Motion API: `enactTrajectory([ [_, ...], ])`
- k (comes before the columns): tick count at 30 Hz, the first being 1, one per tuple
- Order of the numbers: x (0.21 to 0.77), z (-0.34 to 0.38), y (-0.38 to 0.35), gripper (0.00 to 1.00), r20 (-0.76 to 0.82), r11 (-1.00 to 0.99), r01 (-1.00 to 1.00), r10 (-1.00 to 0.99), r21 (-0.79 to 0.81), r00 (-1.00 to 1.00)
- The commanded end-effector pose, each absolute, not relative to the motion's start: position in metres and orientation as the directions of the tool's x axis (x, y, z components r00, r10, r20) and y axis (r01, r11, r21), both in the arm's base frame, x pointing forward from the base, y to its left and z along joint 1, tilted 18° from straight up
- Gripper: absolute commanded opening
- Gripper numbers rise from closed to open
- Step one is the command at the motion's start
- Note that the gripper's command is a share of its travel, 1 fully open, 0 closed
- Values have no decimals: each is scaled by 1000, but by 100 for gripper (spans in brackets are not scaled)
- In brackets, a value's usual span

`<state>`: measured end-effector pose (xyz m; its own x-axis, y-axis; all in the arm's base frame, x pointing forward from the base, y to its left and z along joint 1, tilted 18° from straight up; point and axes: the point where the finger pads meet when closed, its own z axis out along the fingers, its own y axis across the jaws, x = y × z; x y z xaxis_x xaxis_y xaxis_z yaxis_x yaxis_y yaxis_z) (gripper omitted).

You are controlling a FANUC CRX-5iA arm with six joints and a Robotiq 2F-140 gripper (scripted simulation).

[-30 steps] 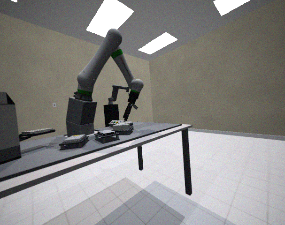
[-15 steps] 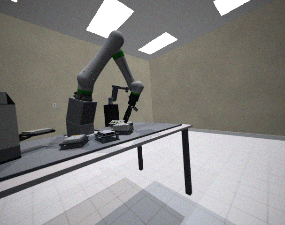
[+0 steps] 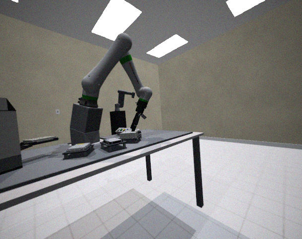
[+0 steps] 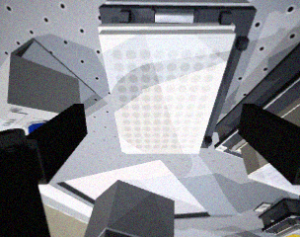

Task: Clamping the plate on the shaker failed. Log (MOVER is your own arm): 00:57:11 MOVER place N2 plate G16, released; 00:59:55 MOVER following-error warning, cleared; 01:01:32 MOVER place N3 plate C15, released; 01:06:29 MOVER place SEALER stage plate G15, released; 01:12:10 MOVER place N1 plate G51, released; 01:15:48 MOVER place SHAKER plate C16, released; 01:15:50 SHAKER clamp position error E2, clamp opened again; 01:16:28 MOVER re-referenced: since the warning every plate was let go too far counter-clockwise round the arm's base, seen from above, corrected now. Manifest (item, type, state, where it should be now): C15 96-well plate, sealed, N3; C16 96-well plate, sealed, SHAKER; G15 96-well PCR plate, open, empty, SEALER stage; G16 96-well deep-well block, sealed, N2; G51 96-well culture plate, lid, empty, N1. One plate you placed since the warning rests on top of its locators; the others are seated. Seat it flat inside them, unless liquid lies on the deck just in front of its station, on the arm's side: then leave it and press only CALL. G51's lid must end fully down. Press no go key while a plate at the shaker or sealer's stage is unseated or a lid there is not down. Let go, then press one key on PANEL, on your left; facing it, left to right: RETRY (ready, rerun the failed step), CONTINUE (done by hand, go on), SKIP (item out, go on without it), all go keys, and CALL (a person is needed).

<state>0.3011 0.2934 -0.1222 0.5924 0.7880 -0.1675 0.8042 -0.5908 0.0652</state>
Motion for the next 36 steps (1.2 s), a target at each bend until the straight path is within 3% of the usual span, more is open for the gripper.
enactTrajectory([
  [1, 301, -122, 294, 10, -166, -591, 804, 788, 65, 592],
  [36, 300, -117, 293, 10, -166, -591, 804, 788, 65, 592],
])
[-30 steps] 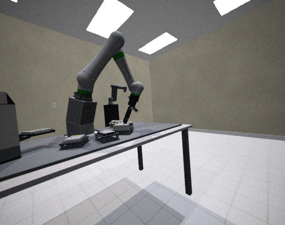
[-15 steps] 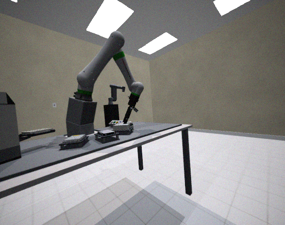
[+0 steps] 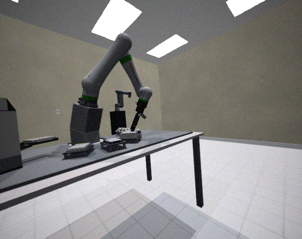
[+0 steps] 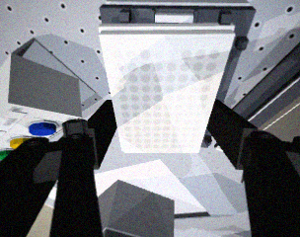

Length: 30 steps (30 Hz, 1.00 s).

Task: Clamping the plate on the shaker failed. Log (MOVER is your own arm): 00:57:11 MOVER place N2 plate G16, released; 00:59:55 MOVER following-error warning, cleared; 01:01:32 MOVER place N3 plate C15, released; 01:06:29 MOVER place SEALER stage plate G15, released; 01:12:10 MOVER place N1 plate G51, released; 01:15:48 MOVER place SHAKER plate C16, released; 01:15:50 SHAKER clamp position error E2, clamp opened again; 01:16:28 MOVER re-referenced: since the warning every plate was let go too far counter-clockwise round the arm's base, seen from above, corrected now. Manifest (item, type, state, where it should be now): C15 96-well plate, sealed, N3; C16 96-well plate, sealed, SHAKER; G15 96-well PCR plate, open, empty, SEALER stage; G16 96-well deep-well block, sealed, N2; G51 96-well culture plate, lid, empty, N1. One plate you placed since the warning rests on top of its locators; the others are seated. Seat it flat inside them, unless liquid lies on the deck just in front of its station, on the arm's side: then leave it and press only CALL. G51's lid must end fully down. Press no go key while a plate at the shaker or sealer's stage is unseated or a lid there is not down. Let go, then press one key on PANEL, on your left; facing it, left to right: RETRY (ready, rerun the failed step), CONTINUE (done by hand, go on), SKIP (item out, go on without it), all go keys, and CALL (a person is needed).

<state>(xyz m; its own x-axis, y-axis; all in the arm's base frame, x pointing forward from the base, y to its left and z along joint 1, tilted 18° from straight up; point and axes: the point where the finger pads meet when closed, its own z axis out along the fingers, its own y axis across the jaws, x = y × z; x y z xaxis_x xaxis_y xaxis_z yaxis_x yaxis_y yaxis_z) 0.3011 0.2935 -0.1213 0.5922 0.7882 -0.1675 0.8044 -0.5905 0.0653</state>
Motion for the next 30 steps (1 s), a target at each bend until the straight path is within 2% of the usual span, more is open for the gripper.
enactTrajectory([
  [1, 299, -115, 293, 10, -166, -591, 804, 788, 65, 592],
  [30, 287, -76, 288, 10, -166, -591, 804, 788, 65, 592],
])
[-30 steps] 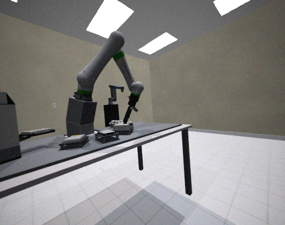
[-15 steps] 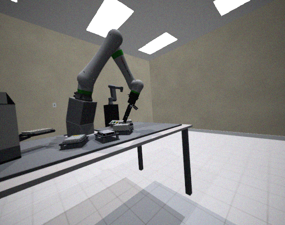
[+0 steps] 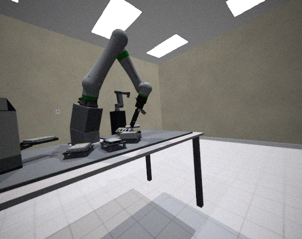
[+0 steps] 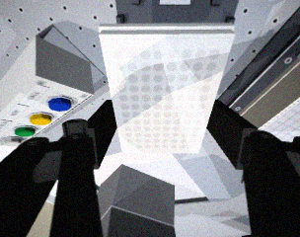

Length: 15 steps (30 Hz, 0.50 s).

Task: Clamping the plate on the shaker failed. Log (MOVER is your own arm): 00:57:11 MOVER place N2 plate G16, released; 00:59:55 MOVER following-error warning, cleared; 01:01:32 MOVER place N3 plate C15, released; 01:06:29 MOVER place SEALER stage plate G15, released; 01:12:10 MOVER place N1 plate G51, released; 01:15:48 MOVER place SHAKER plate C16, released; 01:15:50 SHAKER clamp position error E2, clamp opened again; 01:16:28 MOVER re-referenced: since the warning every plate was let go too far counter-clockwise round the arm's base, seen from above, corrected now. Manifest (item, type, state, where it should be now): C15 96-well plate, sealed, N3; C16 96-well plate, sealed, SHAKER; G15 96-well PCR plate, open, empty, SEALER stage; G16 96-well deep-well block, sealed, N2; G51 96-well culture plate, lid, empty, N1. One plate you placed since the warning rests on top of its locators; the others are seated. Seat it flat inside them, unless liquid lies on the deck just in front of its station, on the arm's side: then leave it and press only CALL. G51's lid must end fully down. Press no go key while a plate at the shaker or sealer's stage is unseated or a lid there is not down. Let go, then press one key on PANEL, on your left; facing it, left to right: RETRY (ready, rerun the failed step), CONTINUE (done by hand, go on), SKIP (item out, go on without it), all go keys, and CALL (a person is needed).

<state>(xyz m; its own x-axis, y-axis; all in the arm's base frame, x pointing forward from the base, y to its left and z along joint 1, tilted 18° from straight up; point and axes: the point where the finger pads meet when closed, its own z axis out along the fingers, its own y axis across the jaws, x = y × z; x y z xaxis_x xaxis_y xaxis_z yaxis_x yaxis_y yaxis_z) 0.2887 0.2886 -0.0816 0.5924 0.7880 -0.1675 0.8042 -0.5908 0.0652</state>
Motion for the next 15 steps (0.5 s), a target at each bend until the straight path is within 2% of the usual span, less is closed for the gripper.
enactTrajectory([
  [1, 287, -74, 288, 10, -166, -591, 804, 788, 65, 592],
  [15, 281, -55, 286, 10, -166, -591, 804, 788, 65, 592],
])
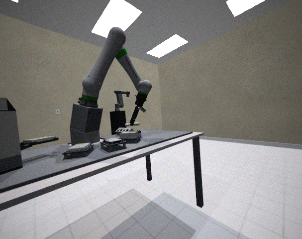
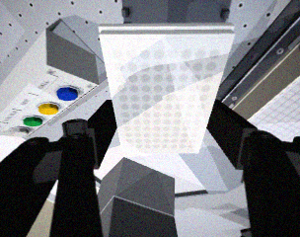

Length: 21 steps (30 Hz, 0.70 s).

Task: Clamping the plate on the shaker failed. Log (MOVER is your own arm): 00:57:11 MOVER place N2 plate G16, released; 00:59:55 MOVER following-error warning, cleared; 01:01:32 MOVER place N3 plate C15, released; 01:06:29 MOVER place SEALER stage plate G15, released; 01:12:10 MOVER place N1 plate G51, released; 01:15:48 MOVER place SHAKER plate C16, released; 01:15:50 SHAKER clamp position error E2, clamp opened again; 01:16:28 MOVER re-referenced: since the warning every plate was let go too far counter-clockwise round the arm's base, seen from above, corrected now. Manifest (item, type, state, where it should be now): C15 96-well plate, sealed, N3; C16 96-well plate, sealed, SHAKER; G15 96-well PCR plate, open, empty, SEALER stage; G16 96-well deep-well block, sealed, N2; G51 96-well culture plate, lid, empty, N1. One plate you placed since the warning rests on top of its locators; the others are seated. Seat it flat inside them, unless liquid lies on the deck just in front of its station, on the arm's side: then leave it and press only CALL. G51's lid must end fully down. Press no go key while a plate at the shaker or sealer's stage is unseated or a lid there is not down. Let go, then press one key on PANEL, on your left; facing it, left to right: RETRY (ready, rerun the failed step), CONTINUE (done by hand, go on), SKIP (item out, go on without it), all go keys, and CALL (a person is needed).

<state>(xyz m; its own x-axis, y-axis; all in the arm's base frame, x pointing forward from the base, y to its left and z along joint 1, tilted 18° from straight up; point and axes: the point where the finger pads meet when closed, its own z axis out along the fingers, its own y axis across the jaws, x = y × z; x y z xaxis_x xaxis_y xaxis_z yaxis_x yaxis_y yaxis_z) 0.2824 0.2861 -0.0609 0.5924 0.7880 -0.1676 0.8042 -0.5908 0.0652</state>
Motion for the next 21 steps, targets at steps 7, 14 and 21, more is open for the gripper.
enactTrajectory([
  [7, 278, -44, 285, 10, -166, -591, 804, 788, 65, 592],
  [14, 276, -39, 284, 10, -166, -591, 804, 788, 65, 592],
  [21, 278, -38, 283, 10, -162, -602, 781, 765, 166, 624],
])
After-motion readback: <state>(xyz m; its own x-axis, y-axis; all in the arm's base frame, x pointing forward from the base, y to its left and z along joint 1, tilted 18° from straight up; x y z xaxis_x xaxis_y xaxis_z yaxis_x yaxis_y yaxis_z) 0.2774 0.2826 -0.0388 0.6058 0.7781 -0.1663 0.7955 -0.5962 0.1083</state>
